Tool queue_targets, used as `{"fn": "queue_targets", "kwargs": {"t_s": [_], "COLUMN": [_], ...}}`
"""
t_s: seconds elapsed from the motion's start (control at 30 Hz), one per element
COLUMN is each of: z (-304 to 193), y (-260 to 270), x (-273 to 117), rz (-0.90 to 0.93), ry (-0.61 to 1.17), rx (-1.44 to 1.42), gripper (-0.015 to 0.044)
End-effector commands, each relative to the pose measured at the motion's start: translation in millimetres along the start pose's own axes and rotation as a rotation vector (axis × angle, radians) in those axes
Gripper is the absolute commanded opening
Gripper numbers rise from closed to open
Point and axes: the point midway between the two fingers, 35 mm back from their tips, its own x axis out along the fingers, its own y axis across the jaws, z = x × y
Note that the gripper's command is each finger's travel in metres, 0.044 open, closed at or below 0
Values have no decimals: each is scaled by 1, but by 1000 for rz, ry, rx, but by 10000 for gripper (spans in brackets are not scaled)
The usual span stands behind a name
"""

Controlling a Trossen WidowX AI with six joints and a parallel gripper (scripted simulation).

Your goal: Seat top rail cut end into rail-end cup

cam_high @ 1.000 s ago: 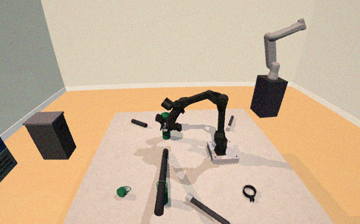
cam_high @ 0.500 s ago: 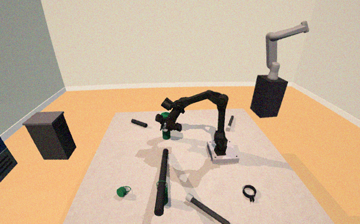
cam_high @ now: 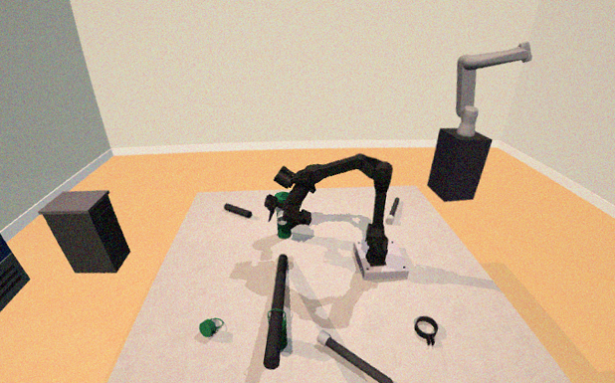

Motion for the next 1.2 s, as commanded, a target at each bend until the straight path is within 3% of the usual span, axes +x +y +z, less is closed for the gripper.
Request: {"fn": "queue_targets", "kwargs": {"t_s": [0.0,0.2,0.8,1.17], "z": [16,22,132,135], "y": [-13,-14,-42,-42], "x": [-18,-20,-104,-107], "rz": [-18,-18,22,25], "ry": [7,-3,-51,-53], "rx": [1,44,1443,1494], "gripper": [440,440,440,440]}}
